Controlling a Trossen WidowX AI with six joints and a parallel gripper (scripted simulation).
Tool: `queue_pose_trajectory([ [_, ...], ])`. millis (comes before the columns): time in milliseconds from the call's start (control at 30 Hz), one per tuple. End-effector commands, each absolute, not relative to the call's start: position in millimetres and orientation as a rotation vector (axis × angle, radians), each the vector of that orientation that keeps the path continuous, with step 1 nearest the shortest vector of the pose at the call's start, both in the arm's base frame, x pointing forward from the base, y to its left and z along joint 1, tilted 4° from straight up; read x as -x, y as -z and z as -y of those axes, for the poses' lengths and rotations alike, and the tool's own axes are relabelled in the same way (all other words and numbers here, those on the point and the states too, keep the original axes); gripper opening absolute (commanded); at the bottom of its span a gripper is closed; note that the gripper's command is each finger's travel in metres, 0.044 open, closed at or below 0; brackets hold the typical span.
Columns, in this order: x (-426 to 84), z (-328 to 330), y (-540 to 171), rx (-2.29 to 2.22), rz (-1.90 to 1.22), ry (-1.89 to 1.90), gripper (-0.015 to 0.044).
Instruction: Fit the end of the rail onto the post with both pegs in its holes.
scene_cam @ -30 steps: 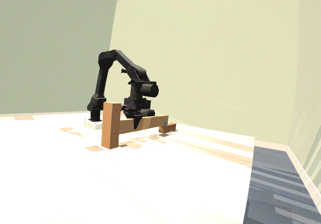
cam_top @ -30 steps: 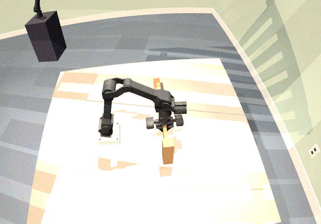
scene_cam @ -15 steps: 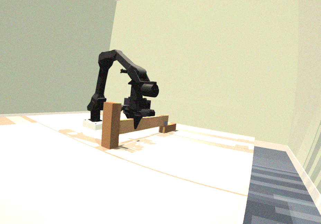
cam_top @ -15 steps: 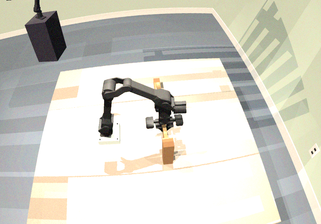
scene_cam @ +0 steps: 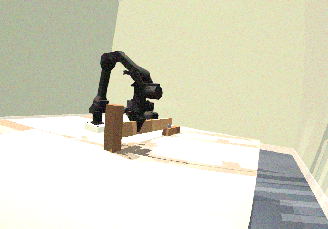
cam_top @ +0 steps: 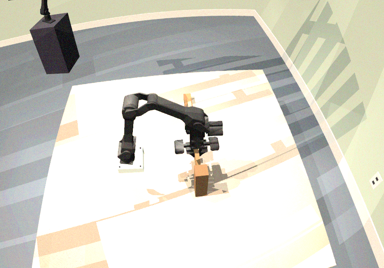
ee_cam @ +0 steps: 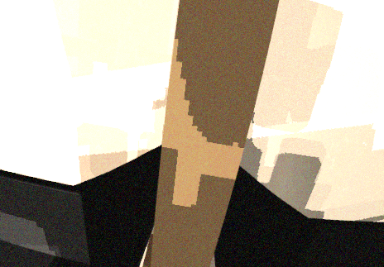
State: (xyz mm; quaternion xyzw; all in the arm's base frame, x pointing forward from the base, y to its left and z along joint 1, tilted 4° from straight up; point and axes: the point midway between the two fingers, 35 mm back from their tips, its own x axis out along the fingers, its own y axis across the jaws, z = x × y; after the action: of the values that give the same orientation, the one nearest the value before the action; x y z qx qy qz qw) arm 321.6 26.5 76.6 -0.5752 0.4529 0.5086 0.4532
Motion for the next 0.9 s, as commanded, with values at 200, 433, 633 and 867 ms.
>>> queue_pose_trajectory([
  [200,-322.5,-23.7,-77.5,1.421,-1.117,-1.254,0.0000],
  [433,-323.0,-21.8,-78.5,1.421,-1.118,-1.254,0.0000],
  [633,-323.4,-20.6,-79.8,1.421,-1.118,-1.254,0.0000],
  [867,-323.4,-21.1,-80.3,1.421,-1.118,-1.254,0.0000],
])
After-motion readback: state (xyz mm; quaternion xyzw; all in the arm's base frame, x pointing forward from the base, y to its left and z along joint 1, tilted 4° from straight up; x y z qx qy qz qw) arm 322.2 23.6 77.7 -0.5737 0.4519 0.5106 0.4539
